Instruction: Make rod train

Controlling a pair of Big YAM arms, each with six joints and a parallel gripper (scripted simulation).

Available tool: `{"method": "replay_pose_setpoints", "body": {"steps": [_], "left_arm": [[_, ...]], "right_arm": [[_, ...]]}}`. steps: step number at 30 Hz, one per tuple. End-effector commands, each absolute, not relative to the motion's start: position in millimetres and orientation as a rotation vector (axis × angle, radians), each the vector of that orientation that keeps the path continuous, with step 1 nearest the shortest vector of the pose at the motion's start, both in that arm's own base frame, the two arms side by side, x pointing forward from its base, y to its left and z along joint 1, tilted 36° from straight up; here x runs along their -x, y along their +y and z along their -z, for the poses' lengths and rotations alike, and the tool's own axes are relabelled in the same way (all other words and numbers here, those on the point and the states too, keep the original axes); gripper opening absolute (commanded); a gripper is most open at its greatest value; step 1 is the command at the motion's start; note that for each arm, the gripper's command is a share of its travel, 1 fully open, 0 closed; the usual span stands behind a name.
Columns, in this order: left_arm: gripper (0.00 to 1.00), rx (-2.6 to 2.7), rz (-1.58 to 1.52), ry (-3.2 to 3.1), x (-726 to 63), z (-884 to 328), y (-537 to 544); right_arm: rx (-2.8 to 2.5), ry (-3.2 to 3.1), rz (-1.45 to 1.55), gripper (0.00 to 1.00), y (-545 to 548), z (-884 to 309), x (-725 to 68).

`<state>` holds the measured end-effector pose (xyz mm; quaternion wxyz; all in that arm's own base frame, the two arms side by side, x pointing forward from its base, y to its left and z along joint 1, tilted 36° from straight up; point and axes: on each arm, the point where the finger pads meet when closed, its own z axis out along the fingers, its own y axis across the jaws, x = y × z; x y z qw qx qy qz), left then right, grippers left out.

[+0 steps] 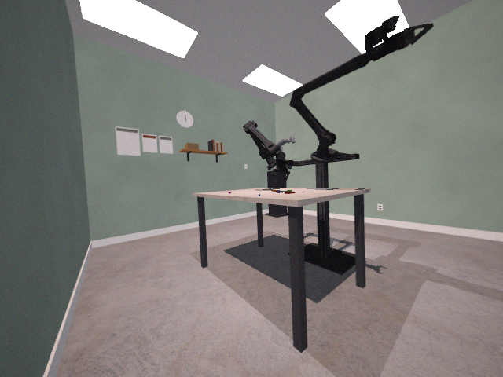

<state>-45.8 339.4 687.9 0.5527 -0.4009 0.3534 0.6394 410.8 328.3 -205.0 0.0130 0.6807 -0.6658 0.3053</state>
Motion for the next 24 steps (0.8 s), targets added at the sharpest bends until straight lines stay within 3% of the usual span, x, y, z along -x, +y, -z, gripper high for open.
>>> {"method": "replay_pose_setpoints", "body": {"steps": [1,24], "left_arm": [[1.00,0.964,-1.512,0.830,50,-687,336],[1.00,0.964,-1.512,0.830,50,-687,336]], "right_arm": [[-1.952,-2.271,-0.966,1.00,330,213,-422],[-1.331,-2.871,-0.981,1.00,343,214,-437]]}}
